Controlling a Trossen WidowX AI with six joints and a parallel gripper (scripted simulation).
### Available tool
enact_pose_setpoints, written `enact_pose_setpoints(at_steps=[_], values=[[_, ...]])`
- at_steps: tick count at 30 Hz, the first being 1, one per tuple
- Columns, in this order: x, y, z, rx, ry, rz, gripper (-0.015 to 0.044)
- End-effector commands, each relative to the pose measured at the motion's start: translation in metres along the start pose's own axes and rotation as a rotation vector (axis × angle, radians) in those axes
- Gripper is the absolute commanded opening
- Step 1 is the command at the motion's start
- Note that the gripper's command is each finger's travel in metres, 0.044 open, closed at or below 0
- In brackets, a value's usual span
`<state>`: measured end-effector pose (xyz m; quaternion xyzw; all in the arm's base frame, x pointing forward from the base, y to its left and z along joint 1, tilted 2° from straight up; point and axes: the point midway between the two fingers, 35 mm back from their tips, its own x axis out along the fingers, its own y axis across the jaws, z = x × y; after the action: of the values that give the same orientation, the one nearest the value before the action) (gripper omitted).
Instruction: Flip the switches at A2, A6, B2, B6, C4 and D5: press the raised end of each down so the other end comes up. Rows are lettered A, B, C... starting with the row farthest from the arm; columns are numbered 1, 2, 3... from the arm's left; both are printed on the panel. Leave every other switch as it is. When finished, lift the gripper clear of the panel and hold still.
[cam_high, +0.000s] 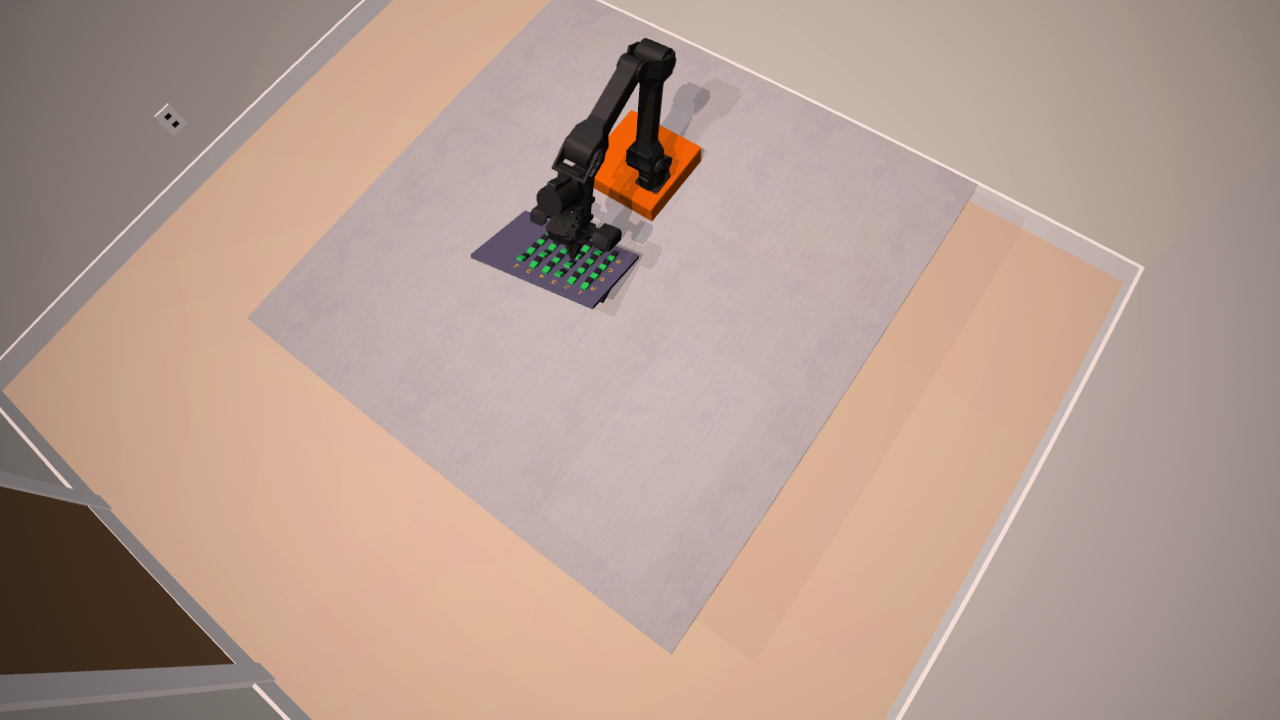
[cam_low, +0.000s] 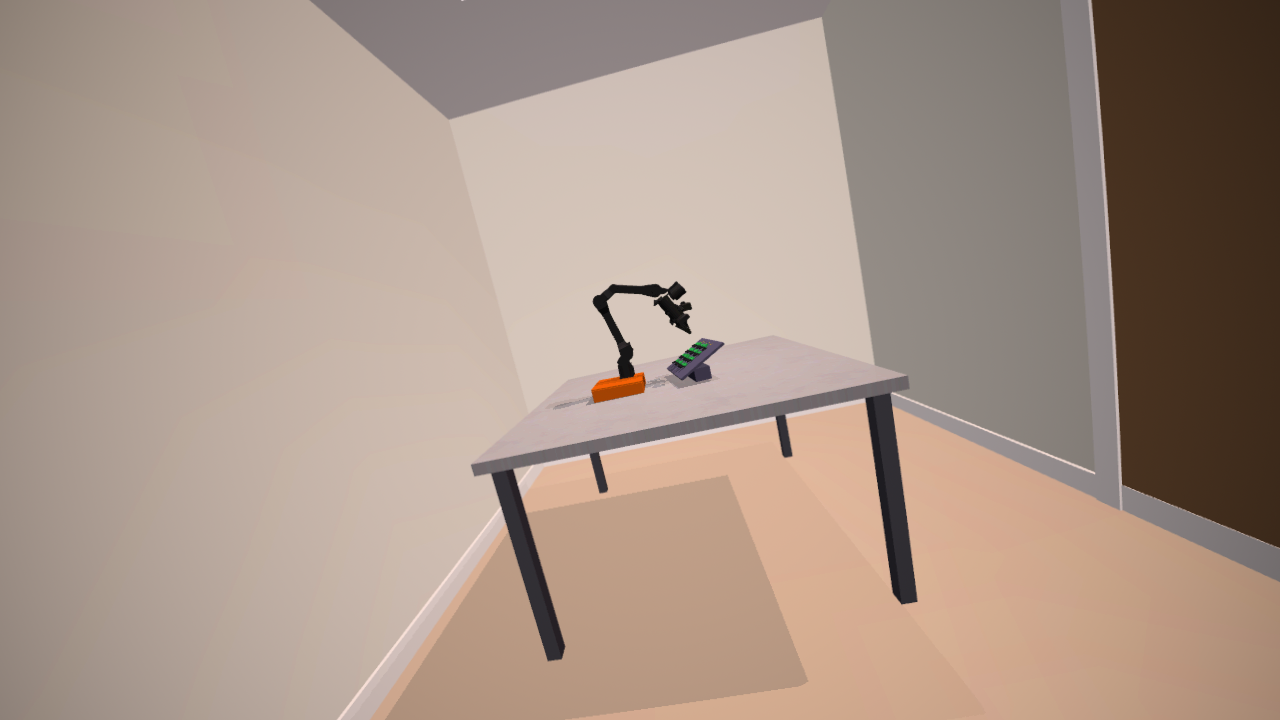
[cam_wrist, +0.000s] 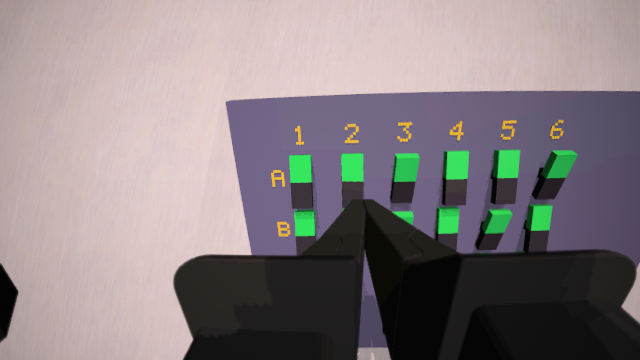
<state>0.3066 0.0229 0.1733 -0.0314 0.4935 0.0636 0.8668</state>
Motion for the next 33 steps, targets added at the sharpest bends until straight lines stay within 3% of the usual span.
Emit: enact_pose_setpoints(at_steps=[1,13,18,22,33], values=[[-0.008,0.0,-0.001,-0.004,0.001,0.003,0.0],[-0.009,-0.128,0.0,-0.01,0.003,-0.007,0.0],[-0.006,-0.131,0.0,-0.01,0.004,-0.008,0.0],[0.026,-0.131,0.001,-0.01,0.027,-0.008,0.0],[0.037,-0.131,0.001,-0.01,0.026,-0.007,0.0]])
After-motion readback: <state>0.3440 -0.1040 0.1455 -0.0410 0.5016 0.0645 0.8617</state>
